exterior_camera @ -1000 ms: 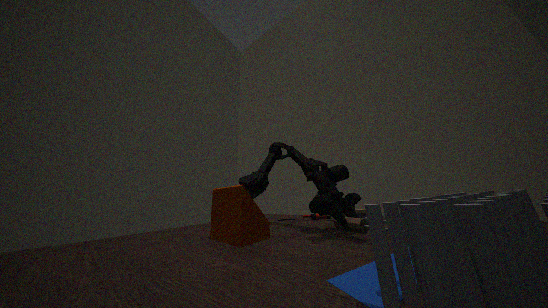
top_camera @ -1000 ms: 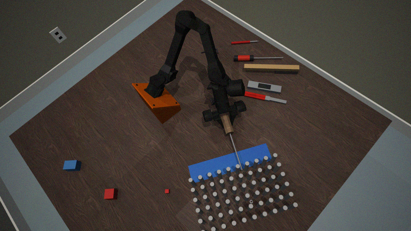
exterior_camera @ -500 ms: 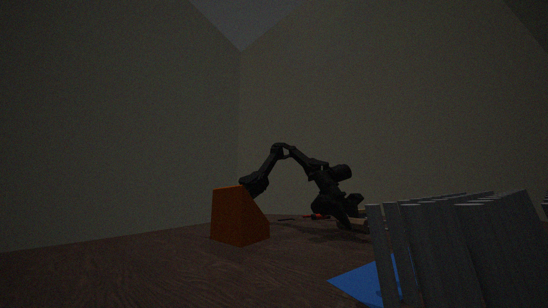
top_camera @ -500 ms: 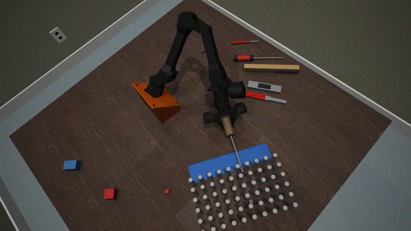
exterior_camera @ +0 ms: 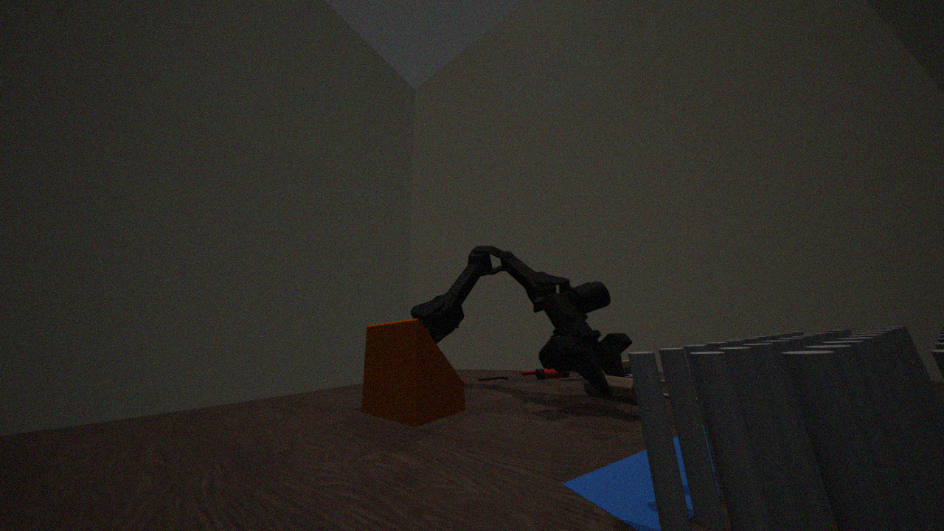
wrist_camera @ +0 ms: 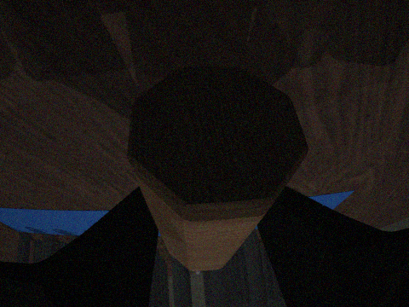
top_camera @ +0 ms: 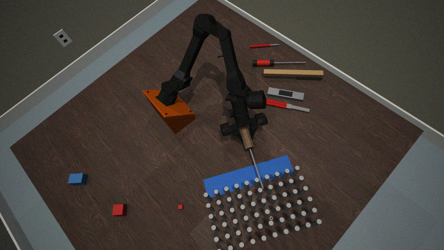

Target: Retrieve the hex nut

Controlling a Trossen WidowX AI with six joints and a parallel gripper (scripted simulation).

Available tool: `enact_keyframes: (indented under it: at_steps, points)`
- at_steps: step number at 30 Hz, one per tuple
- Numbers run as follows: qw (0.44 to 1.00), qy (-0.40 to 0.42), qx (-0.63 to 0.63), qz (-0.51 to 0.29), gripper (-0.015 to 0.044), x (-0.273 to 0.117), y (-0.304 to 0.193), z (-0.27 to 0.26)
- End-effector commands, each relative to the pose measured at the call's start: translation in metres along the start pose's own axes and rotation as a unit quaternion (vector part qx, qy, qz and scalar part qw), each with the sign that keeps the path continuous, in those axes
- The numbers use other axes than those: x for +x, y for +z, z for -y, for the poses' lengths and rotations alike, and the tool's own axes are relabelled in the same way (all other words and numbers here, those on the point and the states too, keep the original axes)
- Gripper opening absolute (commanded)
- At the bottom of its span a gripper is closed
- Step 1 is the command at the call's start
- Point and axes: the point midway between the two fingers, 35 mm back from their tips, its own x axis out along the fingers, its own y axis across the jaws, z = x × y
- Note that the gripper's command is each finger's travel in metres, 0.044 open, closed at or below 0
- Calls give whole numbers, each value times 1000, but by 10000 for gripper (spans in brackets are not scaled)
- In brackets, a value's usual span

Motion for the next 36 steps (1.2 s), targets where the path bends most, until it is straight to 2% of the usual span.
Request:
enact_keyframes:
  at_steps: [1, 36]
  points:
    - [1000, -3, -2, -2, 0, 1, -4, 2]
    - [1000, -3, -3, -2, 0, 14, -23, 2]
